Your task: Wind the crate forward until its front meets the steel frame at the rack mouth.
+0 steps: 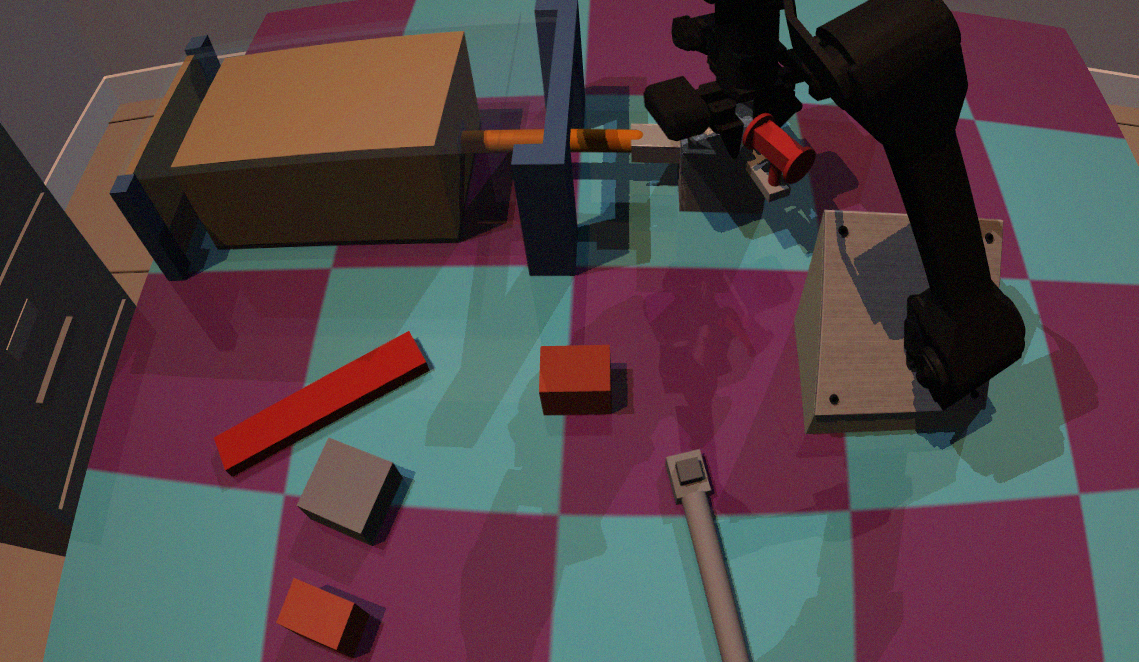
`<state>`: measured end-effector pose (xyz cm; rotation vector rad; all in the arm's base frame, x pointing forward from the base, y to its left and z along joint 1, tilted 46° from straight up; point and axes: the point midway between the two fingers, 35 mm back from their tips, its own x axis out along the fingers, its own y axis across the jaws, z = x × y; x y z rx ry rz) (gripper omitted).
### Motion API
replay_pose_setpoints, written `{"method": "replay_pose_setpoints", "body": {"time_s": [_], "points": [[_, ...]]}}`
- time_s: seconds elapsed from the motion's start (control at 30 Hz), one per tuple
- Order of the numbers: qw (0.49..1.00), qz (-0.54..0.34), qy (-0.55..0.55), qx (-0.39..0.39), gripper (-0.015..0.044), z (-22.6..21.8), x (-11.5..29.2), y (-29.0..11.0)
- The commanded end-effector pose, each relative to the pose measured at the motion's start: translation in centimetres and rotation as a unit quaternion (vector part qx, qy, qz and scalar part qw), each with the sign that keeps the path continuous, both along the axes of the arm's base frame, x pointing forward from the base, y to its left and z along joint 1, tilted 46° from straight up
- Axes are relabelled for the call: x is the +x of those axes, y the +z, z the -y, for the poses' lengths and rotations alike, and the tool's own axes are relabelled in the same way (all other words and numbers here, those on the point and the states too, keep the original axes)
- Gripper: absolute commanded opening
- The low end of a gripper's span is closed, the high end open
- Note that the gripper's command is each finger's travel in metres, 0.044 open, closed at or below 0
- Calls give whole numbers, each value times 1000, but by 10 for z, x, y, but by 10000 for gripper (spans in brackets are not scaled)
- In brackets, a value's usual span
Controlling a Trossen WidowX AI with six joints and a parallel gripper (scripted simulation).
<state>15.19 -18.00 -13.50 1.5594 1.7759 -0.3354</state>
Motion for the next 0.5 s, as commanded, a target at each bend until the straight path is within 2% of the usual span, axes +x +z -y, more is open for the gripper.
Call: {"method": "replay_pose_setpoints", "body": {"time_s": [0.0, 0.47], "points": [[1000, -8, -1, 0, 0, -3, 0, -3], [1000, 7, 14, -2, 0, -2, -1, -4]]}}
